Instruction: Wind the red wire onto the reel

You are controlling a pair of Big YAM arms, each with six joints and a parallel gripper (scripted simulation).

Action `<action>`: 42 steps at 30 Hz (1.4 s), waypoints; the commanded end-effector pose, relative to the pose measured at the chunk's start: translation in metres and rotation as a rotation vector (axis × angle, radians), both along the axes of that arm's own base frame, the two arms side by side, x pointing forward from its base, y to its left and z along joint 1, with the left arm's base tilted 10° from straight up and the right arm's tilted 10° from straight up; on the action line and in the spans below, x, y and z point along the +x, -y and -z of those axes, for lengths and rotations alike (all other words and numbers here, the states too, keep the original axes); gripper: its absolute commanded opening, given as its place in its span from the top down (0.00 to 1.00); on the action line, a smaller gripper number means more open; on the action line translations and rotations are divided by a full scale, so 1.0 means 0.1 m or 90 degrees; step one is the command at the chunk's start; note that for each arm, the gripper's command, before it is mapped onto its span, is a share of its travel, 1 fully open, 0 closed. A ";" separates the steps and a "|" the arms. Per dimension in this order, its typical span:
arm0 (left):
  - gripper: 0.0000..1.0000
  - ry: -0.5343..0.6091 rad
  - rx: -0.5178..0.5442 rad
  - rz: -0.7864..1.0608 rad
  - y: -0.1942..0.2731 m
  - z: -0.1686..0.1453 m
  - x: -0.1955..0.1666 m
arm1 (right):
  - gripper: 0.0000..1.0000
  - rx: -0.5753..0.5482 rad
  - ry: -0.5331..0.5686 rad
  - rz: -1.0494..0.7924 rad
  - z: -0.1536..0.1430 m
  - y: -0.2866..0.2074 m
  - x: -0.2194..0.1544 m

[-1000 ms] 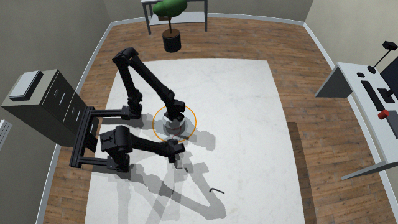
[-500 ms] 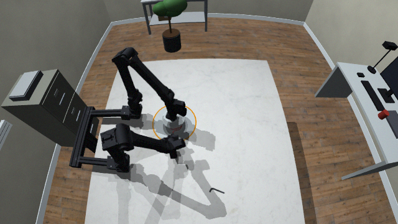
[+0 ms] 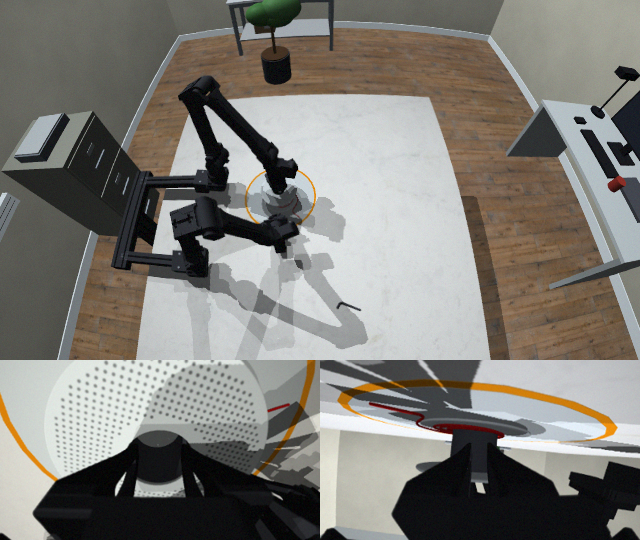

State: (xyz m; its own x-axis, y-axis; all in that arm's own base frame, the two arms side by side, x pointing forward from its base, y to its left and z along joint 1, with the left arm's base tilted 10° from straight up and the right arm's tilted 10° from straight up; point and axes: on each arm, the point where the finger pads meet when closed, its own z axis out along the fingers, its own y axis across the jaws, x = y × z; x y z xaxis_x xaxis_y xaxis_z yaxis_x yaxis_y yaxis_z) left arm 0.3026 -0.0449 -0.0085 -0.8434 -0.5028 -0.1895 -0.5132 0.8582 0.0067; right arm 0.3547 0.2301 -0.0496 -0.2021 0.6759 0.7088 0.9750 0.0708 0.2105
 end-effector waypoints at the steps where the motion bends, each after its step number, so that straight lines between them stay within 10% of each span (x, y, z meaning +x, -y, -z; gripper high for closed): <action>1: 0.48 0.023 -0.028 -0.220 -0.05 0.10 -0.05 | 0.85 -0.003 0.063 -0.045 -0.08 0.05 0.09; 8: 0.48 0.050 -0.065 -0.454 -0.05 0.10 -0.05 | 0.85 -0.018 0.173 -0.144 -0.12 0.08 0.05; 19: 0.79 0.069 -0.098 -0.797 -0.05 0.10 -0.05 | 0.85 -0.037 0.314 -0.272 -0.16 0.07 0.06; 30: 1.00 0.065 -0.093 -0.765 -0.05 0.10 -0.05 | 0.85 -0.057 0.454 -0.399 -0.17 0.06 0.09; 42: 1.00 0.019 -0.009 -0.230 -0.05 0.10 -0.05 | 0.85 -0.083 0.641 -0.570 -0.19 0.03 0.13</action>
